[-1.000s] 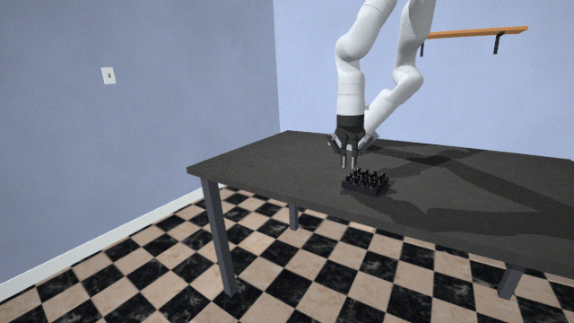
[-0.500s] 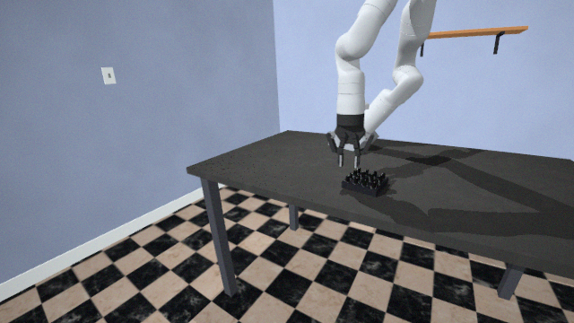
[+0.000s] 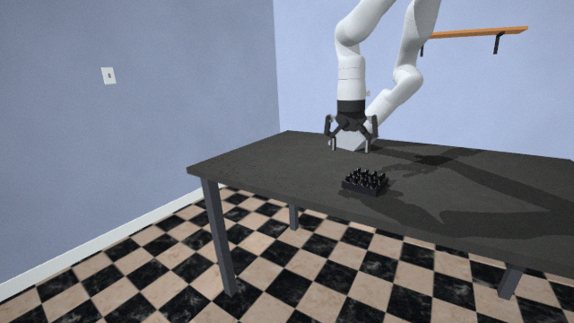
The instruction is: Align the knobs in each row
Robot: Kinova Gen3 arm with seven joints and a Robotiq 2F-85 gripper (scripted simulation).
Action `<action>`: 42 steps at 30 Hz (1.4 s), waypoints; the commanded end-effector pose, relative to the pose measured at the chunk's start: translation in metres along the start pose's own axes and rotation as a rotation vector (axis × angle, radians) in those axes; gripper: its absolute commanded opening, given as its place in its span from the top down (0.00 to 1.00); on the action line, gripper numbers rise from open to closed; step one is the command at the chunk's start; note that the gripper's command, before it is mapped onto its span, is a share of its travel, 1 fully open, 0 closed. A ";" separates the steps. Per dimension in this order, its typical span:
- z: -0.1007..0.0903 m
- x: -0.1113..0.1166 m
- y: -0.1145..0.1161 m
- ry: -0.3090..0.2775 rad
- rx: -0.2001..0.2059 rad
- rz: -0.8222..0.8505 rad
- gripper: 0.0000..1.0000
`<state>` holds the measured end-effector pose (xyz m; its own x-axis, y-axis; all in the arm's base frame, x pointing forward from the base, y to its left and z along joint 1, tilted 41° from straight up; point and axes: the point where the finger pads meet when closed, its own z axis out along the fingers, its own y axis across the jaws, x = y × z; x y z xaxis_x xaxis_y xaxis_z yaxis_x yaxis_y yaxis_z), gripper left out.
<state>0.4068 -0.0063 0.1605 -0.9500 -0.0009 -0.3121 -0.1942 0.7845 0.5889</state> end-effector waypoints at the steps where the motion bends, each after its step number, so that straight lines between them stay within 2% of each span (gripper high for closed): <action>1: -0.022 -0.003 -0.003 -0.008 0.012 0.003 0.00; 7: -0.054 -0.002 -0.002 -0.009 0.012 0.002 0.00; 12: -0.071 -0.002 -0.002 -0.009 0.012 0.002 0.00; 20: -0.079 -0.002 -0.002 -0.009 0.012 0.002 0.00; 42: -0.078 -0.001 -0.001 -0.006 0.010 0.004 0.00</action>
<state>0.3896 -0.0542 0.2174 -0.9482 0.0047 -0.3177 -0.1915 0.7895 0.5831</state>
